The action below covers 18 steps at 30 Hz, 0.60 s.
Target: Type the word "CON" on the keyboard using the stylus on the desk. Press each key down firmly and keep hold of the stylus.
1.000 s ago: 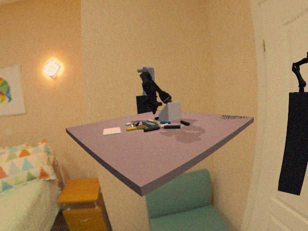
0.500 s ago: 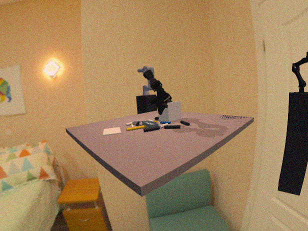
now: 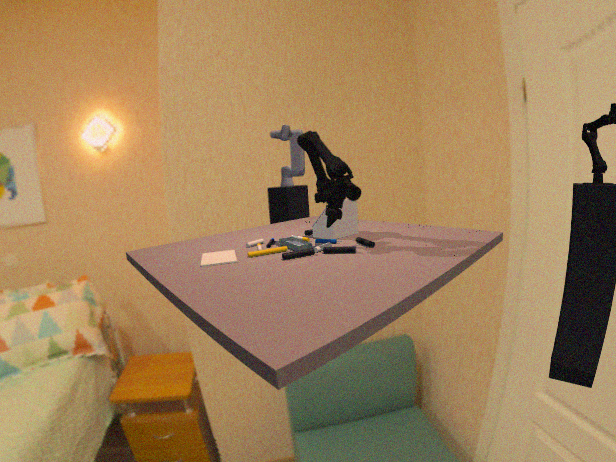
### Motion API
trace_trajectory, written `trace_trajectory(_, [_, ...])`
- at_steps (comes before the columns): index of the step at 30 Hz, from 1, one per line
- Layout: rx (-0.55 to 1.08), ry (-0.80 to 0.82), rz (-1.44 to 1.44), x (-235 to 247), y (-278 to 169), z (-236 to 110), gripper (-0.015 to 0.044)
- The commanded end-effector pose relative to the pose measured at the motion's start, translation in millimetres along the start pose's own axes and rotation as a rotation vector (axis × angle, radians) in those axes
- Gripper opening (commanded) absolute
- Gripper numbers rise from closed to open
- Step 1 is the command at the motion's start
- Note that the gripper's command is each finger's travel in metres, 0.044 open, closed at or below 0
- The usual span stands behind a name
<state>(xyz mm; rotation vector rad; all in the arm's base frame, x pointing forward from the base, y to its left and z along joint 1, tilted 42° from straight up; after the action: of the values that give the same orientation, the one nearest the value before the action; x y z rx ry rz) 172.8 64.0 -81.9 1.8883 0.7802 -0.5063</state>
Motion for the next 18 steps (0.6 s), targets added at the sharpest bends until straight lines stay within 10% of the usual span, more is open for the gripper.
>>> trace_trajectory(1, [-0.376, -0.009, 0.345, -26.6, -40.9, 17.8, 0.0150])
trace_trajectory(18, [-0.376, -0.009, 0.346, -23.8, -42.0, 16.7, 0.0150])
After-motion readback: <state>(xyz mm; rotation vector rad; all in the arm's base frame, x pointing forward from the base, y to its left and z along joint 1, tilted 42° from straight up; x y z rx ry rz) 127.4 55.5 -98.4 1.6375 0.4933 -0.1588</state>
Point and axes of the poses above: the point midway between the two fingers, 35 mm back from their tips, its own z axis out along the fingers, its own x axis across the jaws, y = z × x, the point moved 2 cm from there along -z, back along the fingers, and after that the axes turned 5 degrees about -z, right-handed, at the moved point
